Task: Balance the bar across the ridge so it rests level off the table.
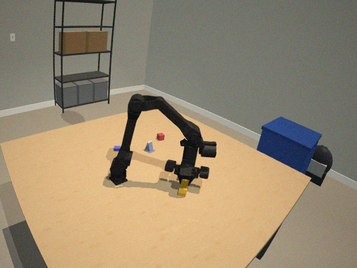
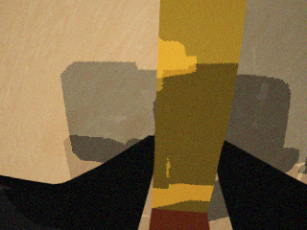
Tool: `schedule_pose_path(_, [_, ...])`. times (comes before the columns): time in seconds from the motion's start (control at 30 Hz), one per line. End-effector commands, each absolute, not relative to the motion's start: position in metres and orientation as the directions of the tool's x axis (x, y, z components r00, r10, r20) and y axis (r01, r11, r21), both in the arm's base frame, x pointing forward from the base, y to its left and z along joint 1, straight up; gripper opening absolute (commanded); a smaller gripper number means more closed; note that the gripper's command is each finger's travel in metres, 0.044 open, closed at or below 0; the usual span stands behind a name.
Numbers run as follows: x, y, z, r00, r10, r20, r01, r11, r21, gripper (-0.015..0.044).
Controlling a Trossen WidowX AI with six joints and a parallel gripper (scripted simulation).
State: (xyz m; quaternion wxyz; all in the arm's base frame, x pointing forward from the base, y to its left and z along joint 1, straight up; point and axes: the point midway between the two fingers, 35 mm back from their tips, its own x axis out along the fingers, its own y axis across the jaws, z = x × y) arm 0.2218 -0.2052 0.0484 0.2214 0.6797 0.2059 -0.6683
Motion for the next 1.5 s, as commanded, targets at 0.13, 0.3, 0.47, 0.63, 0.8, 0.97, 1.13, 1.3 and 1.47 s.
schedule_pose_path(0.13, [0.223, -0.207, 0.062, 0.022, -0.017, -1.000, 0.575, -0.817, 0.026, 0.0000])
schedule_pose_path(0.3, [0.224, -0.208, 0.075, 0.022, -0.017, -1.000, 0.575, -0.818, 0.027, 0.0000])
schedule_pose_path(0.47, [0.225, -0.208, 0.088, 0.022, -0.018, -1.000, 0.574, -0.818, 0.027, 0.0000])
schedule_pose_path(0.63, [0.224, -0.208, 0.101, 0.022, -0.018, -1.000, 0.574, -0.818, 0.028, 0.0000])
schedule_pose_path(0.8, [0.224, -0.208, 0.114, 0.022, -0.019, -1.000, 0.574, -0.819, 0.028, 0.0000])
schedule_pose_path(0.97, [0.223, -0.207, 0.127, 0.022, -0.019, -1.000, 0.573, -0.819, 0.028, 0.0000])
schedule_pose_path(1.13, [0.221, -0.206, 0.140, 0.021, -0.019, -1.000, 0.573, -0.819, 0.028, 0.0000])
schedule_pose_path(1.3, [0.220, -0.204, 0.151, 0.021, -0.020, -1.000, 0.572, -0.820, 0.028, 0.0000])
schedule_pose_path(1.47, [0.226, -0.196, 0.151, 0.022, -0.019, -1.000, 0.599, -0.800, 0.028, 0.0000])
